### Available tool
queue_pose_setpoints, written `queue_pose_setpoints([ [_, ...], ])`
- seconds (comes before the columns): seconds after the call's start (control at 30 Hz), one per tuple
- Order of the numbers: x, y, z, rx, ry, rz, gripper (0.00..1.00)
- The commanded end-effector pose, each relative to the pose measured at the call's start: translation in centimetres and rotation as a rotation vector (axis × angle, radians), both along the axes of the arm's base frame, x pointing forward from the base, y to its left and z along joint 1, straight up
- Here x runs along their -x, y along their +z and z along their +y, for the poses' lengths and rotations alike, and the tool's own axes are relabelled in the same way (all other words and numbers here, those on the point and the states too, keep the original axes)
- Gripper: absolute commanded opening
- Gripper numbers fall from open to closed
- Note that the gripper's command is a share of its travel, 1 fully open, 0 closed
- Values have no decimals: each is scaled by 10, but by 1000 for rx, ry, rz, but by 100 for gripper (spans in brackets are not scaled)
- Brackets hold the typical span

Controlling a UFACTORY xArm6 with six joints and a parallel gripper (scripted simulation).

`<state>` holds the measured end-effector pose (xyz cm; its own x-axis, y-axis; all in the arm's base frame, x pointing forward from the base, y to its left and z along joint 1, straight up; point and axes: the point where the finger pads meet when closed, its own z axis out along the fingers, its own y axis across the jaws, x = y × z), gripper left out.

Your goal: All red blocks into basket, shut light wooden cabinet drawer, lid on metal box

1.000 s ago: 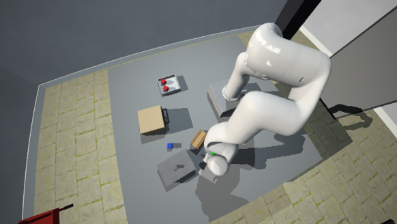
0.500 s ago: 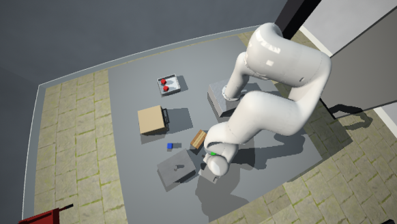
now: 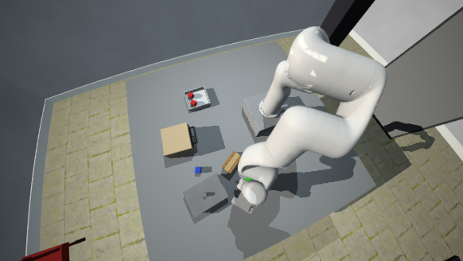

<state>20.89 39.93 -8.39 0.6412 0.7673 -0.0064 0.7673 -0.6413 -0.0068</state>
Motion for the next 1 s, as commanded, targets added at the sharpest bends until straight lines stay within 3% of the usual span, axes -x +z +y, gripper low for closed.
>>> queue_pose_setpoints([
  [0.0,0,1,1,-1,0,-1,0],
  [0.63,0,2,1,-1,0,-1,0],
  [0.97,-1,19,1,-1,0,-1,0],
])
